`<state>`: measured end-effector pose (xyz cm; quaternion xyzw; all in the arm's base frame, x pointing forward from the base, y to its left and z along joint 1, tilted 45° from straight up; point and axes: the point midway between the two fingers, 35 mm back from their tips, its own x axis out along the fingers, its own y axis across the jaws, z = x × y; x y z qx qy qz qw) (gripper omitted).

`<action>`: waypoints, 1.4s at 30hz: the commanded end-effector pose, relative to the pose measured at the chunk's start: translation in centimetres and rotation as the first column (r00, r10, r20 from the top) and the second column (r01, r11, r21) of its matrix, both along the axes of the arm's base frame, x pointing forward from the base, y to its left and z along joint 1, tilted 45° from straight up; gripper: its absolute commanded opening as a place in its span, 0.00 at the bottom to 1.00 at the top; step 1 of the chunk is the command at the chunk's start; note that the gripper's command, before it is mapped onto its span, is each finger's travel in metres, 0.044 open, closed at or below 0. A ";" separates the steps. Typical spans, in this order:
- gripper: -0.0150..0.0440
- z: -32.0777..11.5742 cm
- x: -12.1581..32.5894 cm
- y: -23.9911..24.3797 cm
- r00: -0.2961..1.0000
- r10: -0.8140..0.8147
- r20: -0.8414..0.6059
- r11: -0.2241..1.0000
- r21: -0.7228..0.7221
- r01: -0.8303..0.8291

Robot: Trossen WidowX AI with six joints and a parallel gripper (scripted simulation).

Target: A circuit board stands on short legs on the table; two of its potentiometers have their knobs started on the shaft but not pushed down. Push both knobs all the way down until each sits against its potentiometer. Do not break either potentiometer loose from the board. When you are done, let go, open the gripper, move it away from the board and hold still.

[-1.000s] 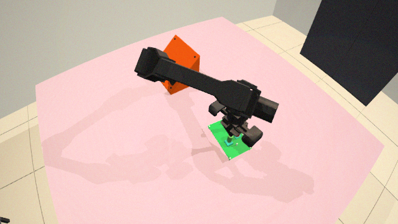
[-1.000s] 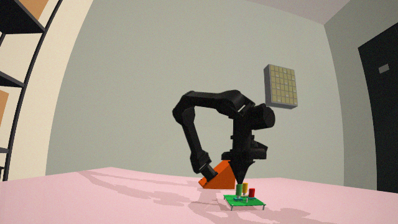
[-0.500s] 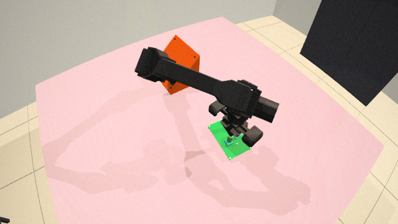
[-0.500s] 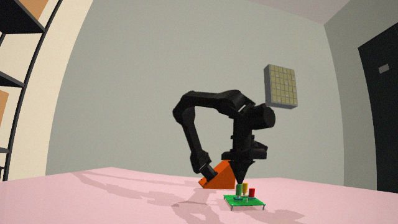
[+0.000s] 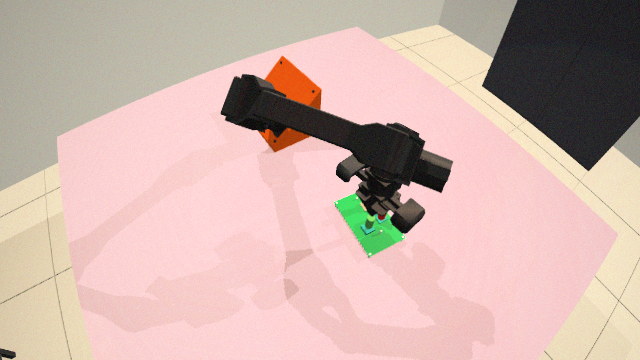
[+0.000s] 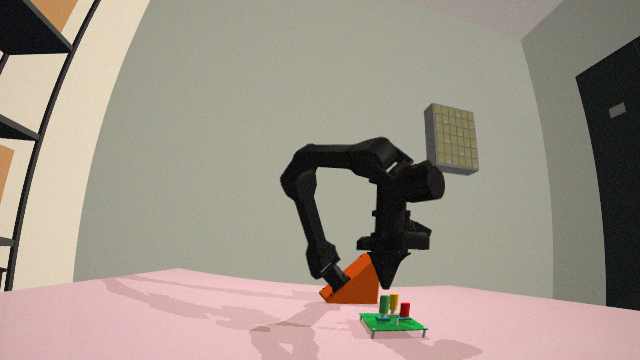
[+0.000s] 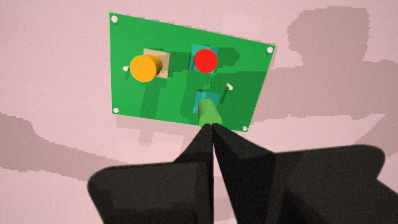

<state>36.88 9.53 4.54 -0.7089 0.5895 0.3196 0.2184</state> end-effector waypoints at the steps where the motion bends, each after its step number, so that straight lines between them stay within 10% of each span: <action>1: 0.34 0.0 0.0 -0.1 1.000 -0.001 -0.001 1.000 0.000 0.001; 16: 1.00 0.3 -9.1 1.3 1.000 -0.003 -0.003 1.000 0.013 0.003; 22: 1.00 0.2 -15.7 0.2 1.000 -0.007 -0.004 1.000 0.007 0.007; 42: 1.00 0.2 -15.9 0.2 1.000 -0.007 -0.004 1.000 0.006 0.007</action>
